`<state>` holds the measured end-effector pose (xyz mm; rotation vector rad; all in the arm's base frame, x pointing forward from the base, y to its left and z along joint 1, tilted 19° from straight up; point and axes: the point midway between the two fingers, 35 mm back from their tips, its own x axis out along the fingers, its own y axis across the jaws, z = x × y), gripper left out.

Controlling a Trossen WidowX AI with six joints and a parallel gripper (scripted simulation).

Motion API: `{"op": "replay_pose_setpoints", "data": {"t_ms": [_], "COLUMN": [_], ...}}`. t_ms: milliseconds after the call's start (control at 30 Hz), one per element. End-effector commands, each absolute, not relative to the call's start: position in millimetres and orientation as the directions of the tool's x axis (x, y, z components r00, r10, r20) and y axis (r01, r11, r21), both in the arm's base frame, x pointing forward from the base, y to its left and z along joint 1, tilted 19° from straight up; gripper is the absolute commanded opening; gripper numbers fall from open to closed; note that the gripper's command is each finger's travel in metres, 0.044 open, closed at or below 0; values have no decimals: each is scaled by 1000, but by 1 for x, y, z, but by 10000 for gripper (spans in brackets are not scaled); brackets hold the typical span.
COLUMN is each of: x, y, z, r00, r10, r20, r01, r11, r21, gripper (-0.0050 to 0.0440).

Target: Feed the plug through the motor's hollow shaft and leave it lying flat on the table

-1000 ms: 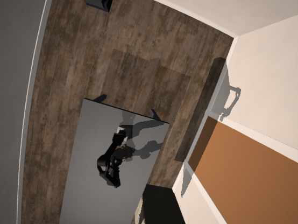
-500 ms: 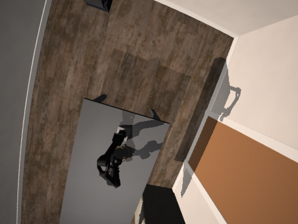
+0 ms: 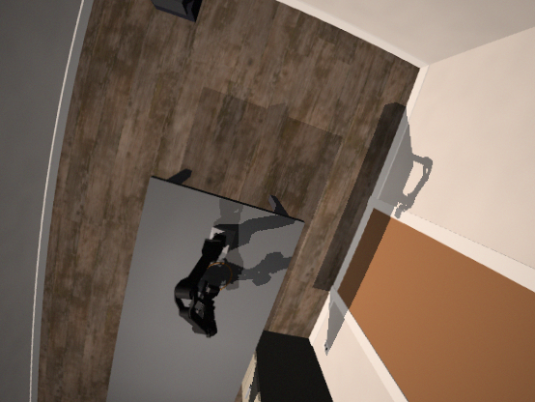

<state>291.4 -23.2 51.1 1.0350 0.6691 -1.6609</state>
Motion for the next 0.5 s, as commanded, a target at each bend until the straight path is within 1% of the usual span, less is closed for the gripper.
{"op": "replay_pose_setpoints", "data": {"t_ms": [0, 133, 233, 467], "x": [299, 300, 296, 295], "y": [0, 2, -11, -13], "z": [47, 47, 44, 42], "r00": [-105, -104, -102, -104], "r10": [-467, -468, -467, -468], "r20": [-878, -878, -878, -878], "r01": [947, 947, 948, 947], "r11": [-316, -316, -315, -316], "r21": [56, 56, 57, 56], "gripper": [100, 100, 100, 100]}}
